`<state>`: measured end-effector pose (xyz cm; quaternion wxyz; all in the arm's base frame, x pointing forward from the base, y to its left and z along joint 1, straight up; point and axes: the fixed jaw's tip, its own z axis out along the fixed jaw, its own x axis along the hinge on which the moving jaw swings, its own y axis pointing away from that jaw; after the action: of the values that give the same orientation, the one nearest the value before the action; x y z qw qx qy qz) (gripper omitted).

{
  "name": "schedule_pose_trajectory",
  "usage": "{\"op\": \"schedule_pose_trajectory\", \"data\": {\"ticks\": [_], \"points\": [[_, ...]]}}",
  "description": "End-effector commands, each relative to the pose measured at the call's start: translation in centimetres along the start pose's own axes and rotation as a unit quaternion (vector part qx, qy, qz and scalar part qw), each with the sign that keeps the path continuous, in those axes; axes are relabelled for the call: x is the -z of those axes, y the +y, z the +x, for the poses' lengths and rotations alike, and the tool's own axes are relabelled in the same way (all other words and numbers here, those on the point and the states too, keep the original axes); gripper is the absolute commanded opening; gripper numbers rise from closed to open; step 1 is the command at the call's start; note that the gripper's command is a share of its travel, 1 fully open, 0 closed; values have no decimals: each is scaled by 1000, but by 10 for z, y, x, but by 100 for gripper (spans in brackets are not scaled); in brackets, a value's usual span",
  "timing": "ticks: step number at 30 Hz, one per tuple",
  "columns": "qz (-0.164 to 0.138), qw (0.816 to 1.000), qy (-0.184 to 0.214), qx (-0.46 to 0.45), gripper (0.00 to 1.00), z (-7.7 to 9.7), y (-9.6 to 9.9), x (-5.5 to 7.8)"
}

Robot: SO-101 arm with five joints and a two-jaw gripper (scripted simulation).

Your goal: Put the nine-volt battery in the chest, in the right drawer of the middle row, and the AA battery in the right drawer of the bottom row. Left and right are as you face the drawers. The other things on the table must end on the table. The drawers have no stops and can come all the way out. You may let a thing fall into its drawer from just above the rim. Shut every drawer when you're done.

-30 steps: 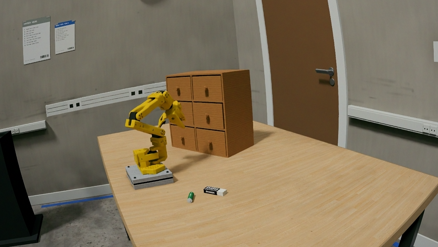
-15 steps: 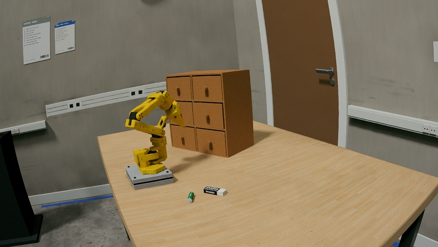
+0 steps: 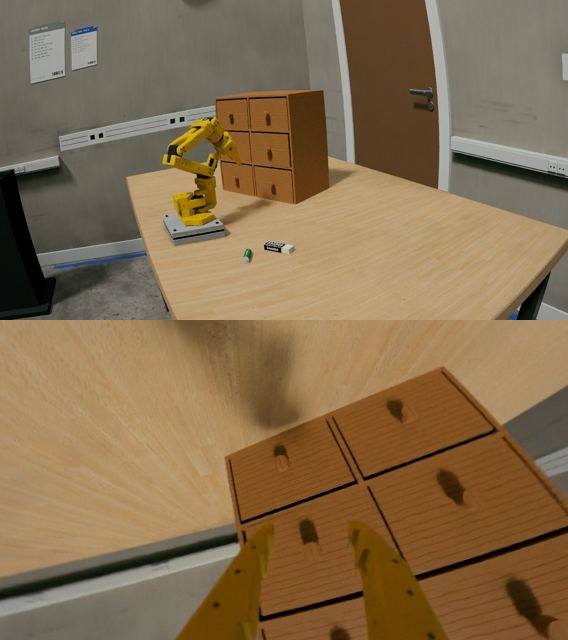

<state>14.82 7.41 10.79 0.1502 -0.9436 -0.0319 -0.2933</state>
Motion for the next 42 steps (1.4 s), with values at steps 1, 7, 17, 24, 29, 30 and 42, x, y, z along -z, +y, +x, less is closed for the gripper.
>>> {"op": "schedule_pose_trajectory", "data": {"ticks": [1,7,17,24,29,30,42], "points": [[9,999,10,51,21,4,-4,2],[10,992,11,126,21,4,-5,2],[10,978,11,209,21,5,-6,2],[10,978,11,209,21,5,-6,2],[10,978,11,209,21,5,-6,2],[10,978,11,209,21,5,-6,2],[10,978,11,209,21,5,-6,2]]}}
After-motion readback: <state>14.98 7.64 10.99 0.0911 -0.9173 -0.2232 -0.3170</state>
